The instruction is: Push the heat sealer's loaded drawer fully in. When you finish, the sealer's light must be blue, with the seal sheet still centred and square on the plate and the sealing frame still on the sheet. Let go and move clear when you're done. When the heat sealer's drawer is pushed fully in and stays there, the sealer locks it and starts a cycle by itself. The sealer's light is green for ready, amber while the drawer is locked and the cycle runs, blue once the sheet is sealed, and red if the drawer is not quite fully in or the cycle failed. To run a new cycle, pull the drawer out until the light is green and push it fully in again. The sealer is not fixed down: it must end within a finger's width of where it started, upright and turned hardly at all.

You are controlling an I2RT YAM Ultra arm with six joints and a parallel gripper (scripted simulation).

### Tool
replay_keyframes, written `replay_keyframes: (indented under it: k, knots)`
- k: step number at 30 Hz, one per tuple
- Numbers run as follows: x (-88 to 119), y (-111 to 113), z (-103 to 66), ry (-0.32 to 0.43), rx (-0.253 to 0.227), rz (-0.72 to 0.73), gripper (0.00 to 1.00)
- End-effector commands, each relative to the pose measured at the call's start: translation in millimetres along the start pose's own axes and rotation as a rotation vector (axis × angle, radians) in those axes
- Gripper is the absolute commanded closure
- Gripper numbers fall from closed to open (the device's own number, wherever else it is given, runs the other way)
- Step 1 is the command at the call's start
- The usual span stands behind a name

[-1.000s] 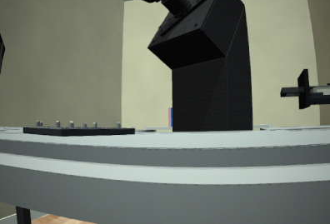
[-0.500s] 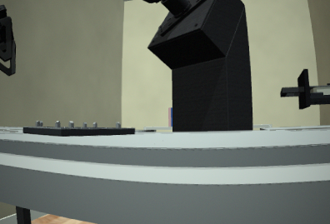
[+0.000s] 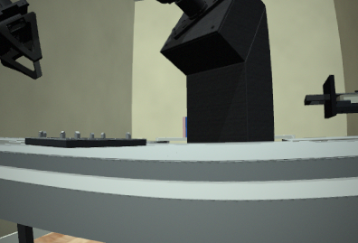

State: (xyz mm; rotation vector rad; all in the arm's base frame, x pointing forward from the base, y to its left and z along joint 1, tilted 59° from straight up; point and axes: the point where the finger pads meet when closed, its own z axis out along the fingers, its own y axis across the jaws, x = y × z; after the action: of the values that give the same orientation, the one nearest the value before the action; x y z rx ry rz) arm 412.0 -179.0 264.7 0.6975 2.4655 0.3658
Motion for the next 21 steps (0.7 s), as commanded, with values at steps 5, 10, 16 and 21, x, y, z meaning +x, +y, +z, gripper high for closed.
replay_keyframes:
  k: [5, 10, 16, 21]
  knots:
    - [2.7, 18.6, 4.7, 0.039, 0.011, -0.09, 0.55]
    - [16.2, 31.4, 11.6, 0.021, 0.008, -0.083, 0.55]
    - [29.5, 43.1, 29.8, 0.115, 0.02, -0.159, 0.55]
    - [42.0, 52.7, 33.5, 0.096, 0.018, -0.151, 0.55]
